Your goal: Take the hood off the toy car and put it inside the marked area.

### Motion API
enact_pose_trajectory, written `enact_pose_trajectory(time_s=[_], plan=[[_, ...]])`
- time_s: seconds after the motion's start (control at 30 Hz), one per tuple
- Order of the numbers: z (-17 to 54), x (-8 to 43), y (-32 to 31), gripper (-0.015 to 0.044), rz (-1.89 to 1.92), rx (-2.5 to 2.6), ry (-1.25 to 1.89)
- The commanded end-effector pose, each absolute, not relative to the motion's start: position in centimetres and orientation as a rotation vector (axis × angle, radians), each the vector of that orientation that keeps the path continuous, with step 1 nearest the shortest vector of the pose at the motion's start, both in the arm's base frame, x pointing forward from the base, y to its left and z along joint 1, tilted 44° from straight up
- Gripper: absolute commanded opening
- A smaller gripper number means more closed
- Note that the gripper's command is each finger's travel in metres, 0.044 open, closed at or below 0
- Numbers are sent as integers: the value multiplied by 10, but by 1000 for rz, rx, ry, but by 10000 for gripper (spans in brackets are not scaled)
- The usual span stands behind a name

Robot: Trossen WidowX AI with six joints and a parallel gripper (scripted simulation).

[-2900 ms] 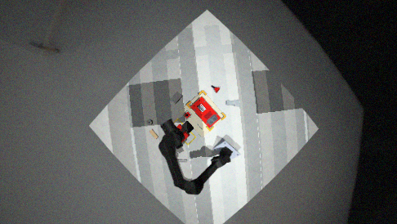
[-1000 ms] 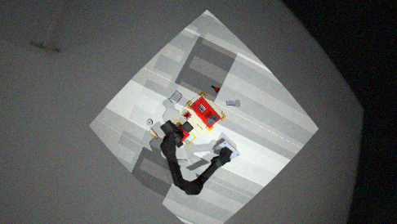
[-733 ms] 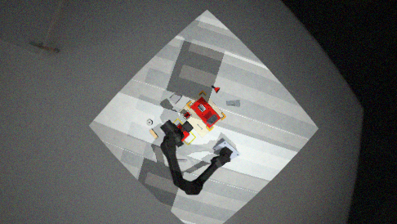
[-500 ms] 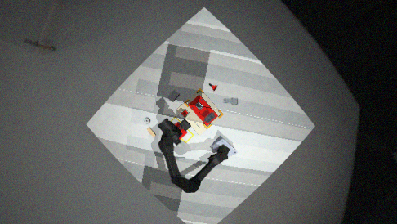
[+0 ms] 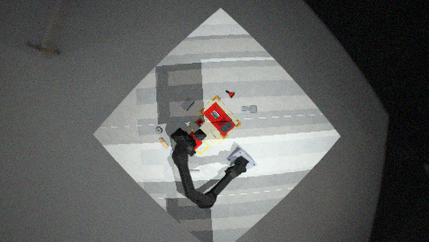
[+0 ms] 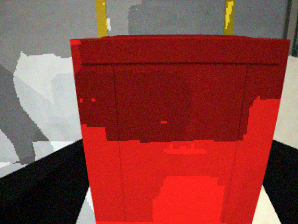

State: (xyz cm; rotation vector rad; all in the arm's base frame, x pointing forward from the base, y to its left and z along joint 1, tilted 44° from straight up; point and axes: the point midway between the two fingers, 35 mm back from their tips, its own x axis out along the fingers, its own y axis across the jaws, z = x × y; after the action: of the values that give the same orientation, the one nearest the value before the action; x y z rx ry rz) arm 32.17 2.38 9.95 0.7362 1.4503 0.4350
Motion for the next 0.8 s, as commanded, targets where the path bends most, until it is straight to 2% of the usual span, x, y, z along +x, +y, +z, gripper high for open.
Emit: enact_pose_trajectory(time_s=[0.0,0.77], plan=[[96,320,27,0,432,748,1458],[87,320,36,0,434,749,1458]])
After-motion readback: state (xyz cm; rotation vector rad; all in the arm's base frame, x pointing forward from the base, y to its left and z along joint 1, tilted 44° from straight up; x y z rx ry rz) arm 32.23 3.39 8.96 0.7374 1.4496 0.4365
